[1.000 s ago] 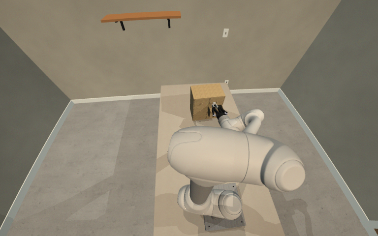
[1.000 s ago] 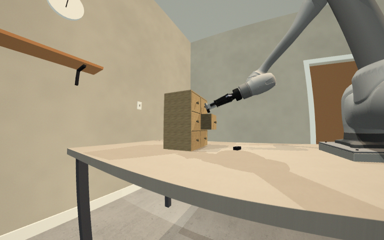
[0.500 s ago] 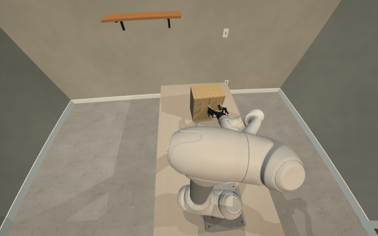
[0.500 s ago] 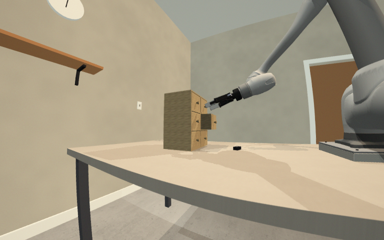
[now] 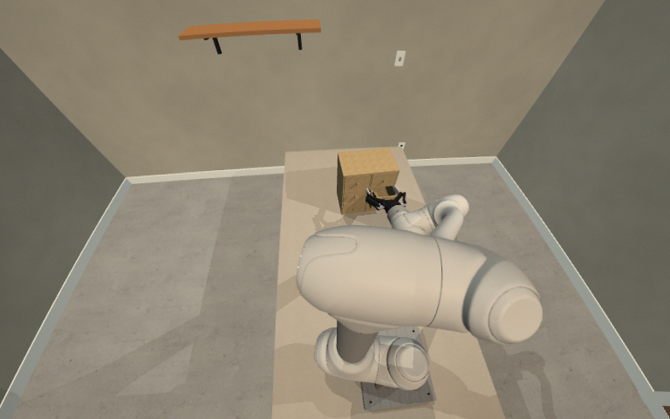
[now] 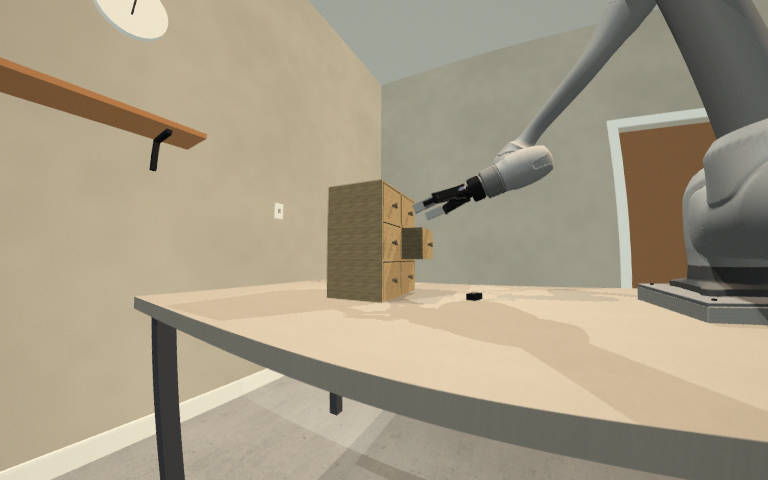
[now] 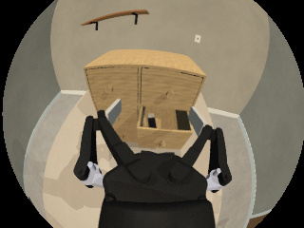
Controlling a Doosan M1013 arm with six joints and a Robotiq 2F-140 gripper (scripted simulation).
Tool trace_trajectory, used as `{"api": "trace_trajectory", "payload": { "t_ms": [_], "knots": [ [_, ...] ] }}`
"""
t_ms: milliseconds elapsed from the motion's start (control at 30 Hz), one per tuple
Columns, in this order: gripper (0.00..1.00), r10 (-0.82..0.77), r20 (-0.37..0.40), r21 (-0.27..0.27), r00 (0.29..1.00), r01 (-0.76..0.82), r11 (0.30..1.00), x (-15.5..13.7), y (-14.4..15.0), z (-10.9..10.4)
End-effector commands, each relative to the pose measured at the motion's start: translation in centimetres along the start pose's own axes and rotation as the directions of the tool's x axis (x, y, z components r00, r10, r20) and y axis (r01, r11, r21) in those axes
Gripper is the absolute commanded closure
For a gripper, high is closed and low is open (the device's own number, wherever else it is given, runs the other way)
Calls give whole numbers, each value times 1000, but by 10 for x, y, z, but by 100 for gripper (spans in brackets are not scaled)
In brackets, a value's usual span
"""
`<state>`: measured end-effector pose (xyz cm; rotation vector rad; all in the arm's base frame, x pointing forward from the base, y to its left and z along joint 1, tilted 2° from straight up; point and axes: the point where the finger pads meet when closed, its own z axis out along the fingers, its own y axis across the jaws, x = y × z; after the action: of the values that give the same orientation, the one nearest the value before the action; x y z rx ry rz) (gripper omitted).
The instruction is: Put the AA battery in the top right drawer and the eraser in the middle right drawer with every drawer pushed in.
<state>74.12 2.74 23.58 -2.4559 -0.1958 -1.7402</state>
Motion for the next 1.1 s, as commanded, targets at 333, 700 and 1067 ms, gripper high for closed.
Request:
{"api": "trace_trajectory", "payload": {
  "t_ms": [333, 700, 1067],
  "knots": [
    [0, 0, 0, 0, 1000, 0, 1000, -14, 0, -48],
    [0, 0, 0, 0, 1000, 0, 1000, -30, 0, -100],
    [0, 0, 0, 0, 1000, 0, 1000, -43, 0, -143]
  ]
}}
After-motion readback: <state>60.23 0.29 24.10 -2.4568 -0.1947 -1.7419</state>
